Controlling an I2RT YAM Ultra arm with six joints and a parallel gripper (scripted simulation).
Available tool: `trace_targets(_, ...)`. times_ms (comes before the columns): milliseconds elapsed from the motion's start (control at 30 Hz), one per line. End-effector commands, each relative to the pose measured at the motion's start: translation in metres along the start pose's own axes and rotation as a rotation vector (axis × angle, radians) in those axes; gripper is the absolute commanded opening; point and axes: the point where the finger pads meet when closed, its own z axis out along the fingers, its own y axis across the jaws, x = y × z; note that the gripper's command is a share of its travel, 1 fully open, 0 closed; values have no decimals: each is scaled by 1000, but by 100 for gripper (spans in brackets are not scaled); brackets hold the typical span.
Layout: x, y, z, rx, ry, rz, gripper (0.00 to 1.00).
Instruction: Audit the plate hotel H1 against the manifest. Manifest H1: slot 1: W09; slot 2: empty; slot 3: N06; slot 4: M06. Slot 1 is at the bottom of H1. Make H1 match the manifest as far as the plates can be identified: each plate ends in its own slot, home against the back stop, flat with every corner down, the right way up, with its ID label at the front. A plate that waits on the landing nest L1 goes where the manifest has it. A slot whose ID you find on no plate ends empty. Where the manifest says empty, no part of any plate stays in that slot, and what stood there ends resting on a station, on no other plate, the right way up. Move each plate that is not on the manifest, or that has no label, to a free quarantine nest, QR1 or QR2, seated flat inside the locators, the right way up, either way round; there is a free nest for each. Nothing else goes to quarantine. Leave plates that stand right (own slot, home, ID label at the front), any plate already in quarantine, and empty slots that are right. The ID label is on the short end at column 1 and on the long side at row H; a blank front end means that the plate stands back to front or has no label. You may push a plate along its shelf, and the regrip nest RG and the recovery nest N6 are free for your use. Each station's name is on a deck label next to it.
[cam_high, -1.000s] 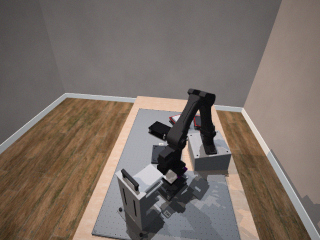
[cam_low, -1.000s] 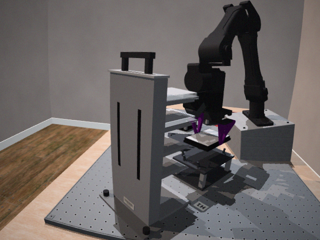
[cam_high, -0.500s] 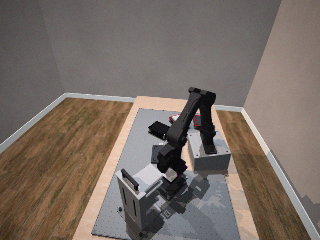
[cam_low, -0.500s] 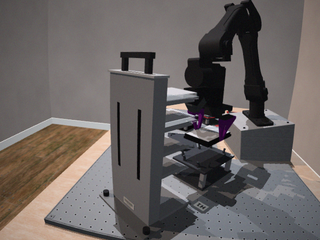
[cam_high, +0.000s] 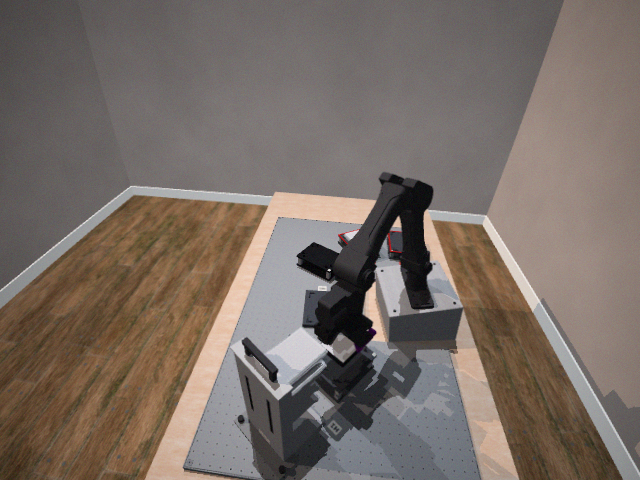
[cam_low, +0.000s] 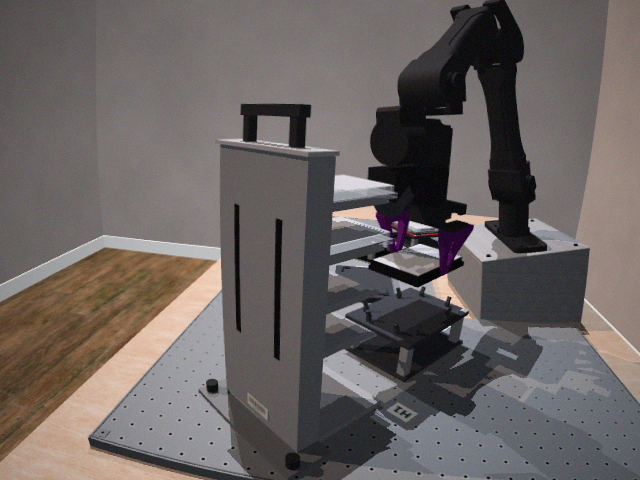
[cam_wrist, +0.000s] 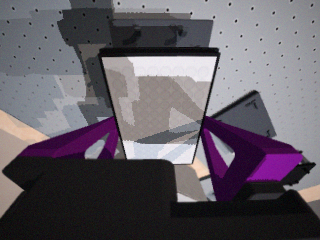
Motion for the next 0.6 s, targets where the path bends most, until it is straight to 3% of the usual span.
trace_targets(0,-6,-1,-21,0,-39,8,86)
trace_targets(567,-4,-1,-61,0,-39,8,86)
